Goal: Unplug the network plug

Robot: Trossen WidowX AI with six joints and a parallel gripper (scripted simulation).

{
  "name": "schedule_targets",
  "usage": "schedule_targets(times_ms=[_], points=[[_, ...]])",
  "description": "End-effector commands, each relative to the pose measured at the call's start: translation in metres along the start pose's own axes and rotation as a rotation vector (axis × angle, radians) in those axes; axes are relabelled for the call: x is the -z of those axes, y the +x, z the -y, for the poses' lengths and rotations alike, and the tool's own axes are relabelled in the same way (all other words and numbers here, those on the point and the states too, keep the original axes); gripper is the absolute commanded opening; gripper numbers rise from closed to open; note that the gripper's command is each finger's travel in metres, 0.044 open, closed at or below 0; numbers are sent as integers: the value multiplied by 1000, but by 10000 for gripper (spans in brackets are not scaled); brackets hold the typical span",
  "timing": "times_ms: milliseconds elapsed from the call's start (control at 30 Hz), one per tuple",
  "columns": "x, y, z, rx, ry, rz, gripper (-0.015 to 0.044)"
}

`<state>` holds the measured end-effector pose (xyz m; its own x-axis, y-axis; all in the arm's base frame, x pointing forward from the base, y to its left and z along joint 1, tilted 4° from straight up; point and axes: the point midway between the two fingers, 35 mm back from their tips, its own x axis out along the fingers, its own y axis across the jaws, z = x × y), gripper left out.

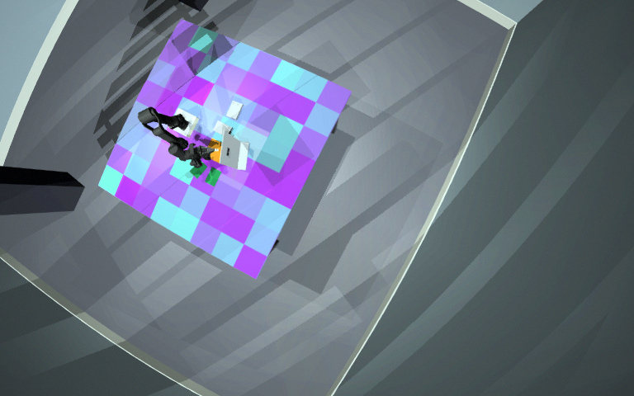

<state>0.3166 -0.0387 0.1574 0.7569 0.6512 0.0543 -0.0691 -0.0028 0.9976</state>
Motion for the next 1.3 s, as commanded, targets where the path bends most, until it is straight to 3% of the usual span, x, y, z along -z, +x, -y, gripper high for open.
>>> schedule_targets(times_ms=[0, 1267], points=[[1, -3, -1, 1, 2, -2, 0], [8, -22, -61, -16, 34, 23, 0]])
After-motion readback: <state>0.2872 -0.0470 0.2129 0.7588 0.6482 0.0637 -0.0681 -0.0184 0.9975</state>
